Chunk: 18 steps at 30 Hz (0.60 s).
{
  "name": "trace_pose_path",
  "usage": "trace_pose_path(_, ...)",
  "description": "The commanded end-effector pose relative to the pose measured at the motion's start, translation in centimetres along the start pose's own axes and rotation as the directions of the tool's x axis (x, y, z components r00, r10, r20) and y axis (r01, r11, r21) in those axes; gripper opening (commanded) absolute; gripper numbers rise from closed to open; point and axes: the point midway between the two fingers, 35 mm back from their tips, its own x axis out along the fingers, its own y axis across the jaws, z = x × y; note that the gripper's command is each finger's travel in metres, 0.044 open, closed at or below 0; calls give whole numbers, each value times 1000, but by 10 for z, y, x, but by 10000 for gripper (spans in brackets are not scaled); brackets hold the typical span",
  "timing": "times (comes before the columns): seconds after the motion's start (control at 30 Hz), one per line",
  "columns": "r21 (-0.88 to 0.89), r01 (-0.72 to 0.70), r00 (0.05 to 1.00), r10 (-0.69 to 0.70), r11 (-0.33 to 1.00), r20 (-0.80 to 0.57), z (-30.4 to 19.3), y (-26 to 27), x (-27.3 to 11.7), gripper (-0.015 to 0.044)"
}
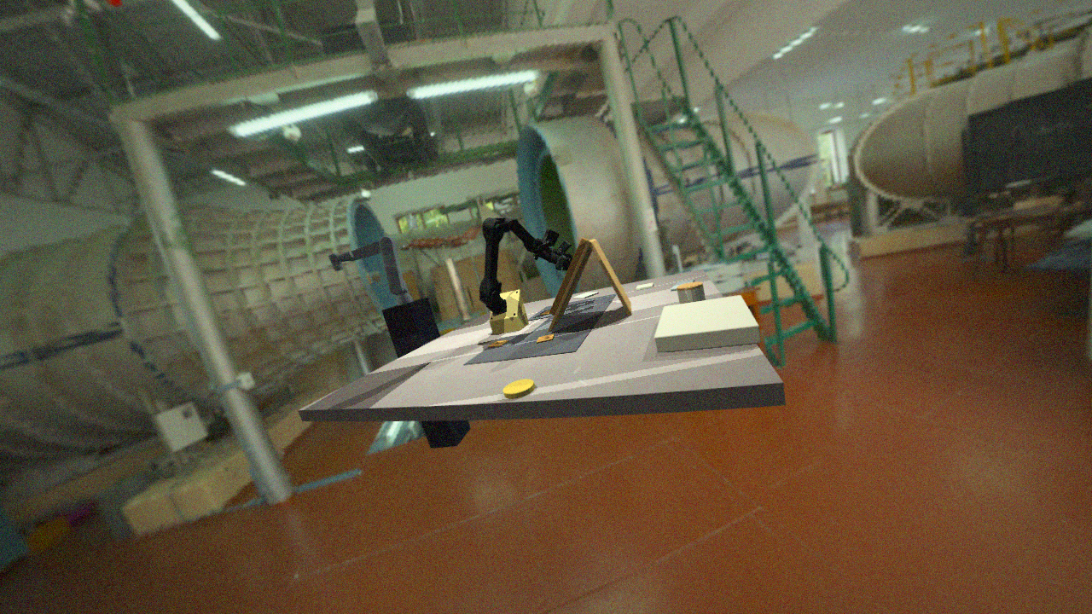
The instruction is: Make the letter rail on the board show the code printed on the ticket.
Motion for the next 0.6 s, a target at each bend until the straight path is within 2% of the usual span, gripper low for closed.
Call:
trace_pose_path(0.0, 11, 5, 1000, -5, 1000, 4, 0, -1, 0, 0)
trace_pose_path(0.57, 10, 5, 1000, -5, 1000, 4, 0, -9, 0, 0)
